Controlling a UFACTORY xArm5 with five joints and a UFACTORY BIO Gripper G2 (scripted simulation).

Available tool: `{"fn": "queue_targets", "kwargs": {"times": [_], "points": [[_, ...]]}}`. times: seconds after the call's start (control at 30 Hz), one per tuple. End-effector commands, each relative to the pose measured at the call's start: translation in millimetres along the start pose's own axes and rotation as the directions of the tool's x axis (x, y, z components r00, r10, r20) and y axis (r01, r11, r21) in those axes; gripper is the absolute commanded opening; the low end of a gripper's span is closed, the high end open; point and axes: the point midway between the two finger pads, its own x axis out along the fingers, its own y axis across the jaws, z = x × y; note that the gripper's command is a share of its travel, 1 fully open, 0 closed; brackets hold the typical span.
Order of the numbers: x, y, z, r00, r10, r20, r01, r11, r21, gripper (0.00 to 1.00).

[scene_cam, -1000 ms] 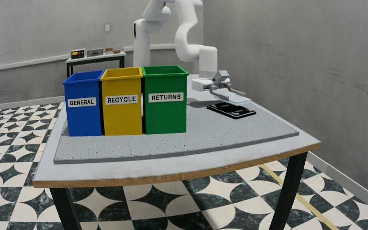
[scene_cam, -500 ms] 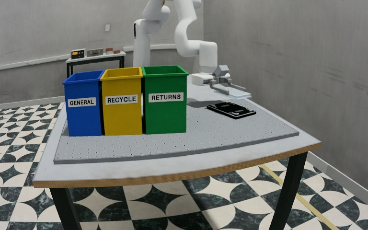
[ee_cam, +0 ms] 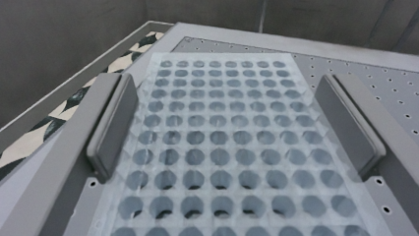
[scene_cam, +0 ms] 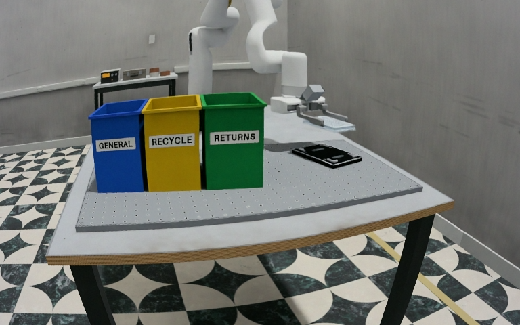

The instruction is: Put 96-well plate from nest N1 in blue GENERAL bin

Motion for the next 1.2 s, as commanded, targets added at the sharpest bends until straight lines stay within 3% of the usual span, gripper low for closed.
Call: {"fn": "queue_targets", "kwargs": {"times": [0.0, 1.17], "points": [[0.9, 0.1, 8.6, 1.000, 0.000, 0.003, 0.000, 1.000, 0.000, 0.00], [0.9, 0.1, 60.4, 1.000, 0.000, 0.003, 0.000, 1.000, 0.000, 0.00]]}}
